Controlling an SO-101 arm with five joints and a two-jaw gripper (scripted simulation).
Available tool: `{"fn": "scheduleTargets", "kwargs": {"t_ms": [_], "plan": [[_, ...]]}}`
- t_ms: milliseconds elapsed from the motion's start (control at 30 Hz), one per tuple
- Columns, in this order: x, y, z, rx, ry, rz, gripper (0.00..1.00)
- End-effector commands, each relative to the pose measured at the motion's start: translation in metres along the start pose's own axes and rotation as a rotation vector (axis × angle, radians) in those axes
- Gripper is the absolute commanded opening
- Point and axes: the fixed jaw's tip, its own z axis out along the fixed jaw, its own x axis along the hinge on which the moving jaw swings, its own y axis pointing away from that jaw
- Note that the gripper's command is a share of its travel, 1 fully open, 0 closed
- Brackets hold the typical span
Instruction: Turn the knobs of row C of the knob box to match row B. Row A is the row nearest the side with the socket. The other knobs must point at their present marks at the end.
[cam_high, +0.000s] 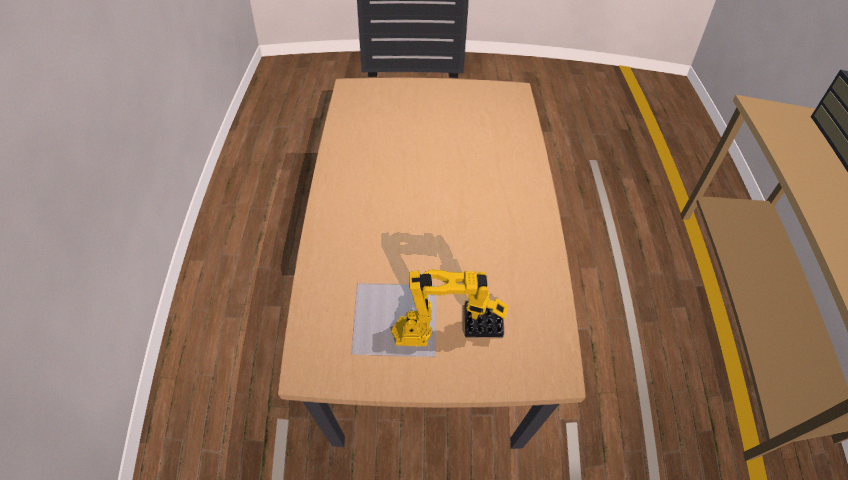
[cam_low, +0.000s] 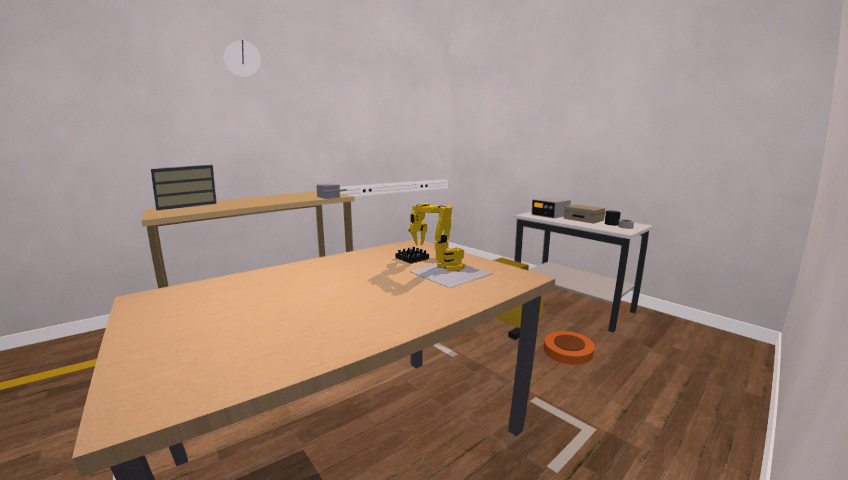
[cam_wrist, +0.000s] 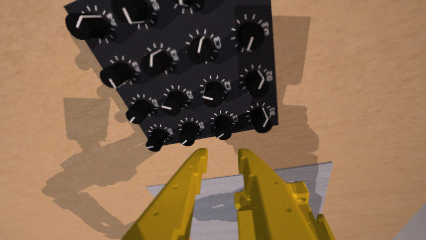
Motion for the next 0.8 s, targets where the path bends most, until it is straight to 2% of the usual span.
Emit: {"fn": "scheduleTargets", "kwargs": {"t_ms": [0,400,767], "plan": [[0.0001,-0.001,0.0005,-0.003,-0.004,0.106,0.09],[-0.002,-0.0015,0.0005,-0.003,-0.004,0.385,0.09],[-0.0029,-0.0019,0.0005,-0.004,-0.003,0.51,0.1]]}}
